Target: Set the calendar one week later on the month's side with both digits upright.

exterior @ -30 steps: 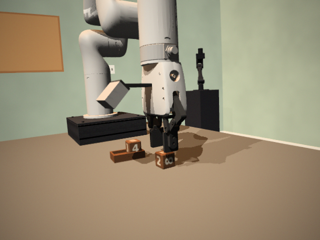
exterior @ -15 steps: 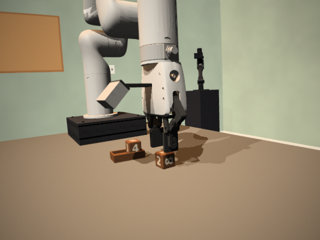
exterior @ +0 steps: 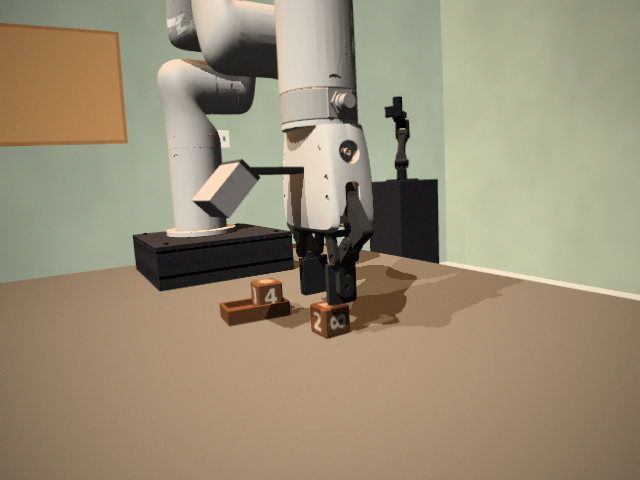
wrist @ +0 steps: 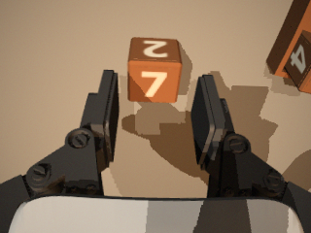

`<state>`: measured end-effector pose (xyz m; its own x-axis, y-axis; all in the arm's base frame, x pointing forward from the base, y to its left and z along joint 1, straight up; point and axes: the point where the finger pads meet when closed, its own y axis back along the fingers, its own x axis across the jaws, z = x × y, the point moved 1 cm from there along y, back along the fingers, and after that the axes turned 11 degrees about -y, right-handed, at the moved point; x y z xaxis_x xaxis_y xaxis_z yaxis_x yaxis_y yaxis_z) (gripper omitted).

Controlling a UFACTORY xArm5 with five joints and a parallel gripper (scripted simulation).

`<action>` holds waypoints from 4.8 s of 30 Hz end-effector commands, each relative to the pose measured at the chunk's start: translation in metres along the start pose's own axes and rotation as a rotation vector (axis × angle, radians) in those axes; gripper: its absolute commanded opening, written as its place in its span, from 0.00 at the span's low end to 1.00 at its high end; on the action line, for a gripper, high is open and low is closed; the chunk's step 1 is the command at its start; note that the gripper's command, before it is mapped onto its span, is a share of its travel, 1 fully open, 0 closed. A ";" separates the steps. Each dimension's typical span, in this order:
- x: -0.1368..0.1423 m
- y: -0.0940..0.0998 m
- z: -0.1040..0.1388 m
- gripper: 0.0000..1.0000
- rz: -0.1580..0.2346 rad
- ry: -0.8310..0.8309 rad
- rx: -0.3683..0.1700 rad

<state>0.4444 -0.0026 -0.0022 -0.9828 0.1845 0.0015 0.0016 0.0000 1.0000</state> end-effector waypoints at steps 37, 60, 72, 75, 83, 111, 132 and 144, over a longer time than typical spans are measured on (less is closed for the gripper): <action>-0.001 0.001 0.000 0.47 -0.004 0.000 -0.001; -0.001 0.001 0.000 0.47 -0.004 0.000 -0.001; -0.001 -0.005 0.000 0.47 -0.004 0.000 -0.001; -0.001 -0.010 0.000 0.47 -0.004 0.000 -0.001; -0.001 -0.026 0.000 0.47 -0.004 0.000 -0.001; -0.001 -0.033 0.000 0.47 -0.004 0.000 -0.001; -0.001 -0.033 0.000 0.27 -0.004 0.000 -0.001; -0.001 -0.033 0.000 0.27 -0.004 0.000 -0.001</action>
<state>0.4443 -0.0025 -0.0364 -0.9828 0.1845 0.0013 0.0014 0.0000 1.0000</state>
